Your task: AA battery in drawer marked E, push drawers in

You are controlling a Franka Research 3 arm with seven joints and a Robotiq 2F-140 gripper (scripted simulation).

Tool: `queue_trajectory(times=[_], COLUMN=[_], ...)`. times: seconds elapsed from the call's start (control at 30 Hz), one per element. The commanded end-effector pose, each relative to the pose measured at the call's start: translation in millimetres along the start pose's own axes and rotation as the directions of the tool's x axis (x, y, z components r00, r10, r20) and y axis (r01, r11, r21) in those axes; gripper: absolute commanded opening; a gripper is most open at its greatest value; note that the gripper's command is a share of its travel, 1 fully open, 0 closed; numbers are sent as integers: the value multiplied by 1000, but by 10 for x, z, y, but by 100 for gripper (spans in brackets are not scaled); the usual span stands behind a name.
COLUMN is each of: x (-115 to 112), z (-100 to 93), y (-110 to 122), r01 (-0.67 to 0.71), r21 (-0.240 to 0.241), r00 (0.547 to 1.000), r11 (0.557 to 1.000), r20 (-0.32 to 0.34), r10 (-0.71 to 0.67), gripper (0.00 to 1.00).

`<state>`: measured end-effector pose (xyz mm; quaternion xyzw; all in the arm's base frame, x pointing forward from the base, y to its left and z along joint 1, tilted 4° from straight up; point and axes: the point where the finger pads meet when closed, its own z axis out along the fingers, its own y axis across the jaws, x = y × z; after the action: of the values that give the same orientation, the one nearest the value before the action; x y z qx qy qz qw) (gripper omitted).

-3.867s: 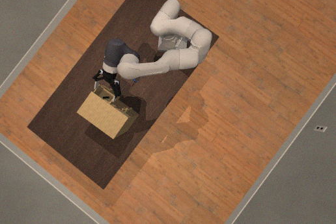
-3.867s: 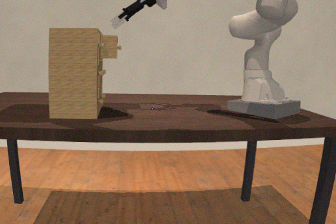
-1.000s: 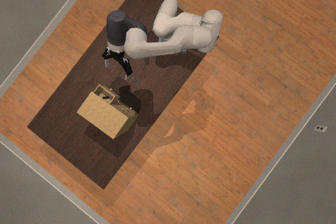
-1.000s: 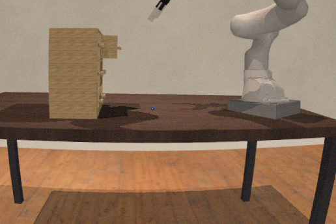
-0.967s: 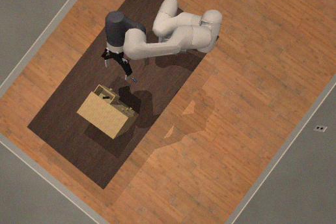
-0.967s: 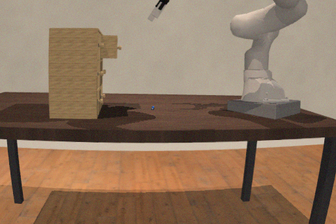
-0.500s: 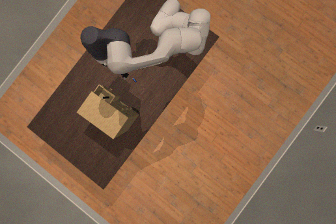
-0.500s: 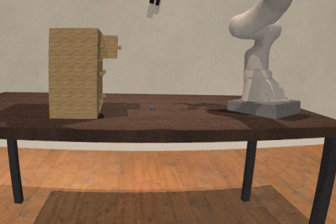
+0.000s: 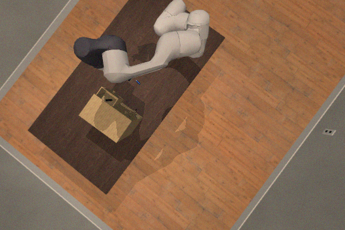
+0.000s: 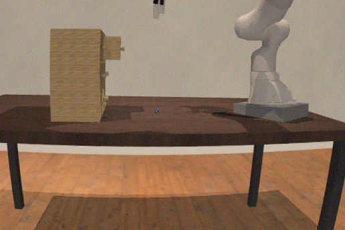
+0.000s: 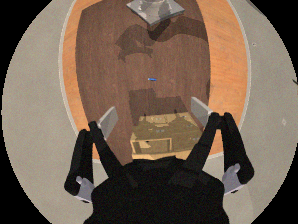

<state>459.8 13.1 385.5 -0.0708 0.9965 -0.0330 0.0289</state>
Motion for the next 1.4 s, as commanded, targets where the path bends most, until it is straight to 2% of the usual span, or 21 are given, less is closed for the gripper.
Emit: queue_trajectory(times=[0.0, 0.9, 1.13, 1.2, 1.37], x=[43, 58, 277, 277, 563], z=[9, 13, 30, 30, 54], y=[21, 15, -38, -38, -107], r01=[-26, -19, -20, -20, -22], r21=[-8, -11, -11, -11, -10], r00=[999, 1000, 1000, 1000, 1000], r11=[1000, 1000, 1000, 1000, 1000], r20=[-20, -17, -17, -17, -18], r10=[25, 19, 20, 20, 22], gripper=[100, 100, 100, 100, 100])
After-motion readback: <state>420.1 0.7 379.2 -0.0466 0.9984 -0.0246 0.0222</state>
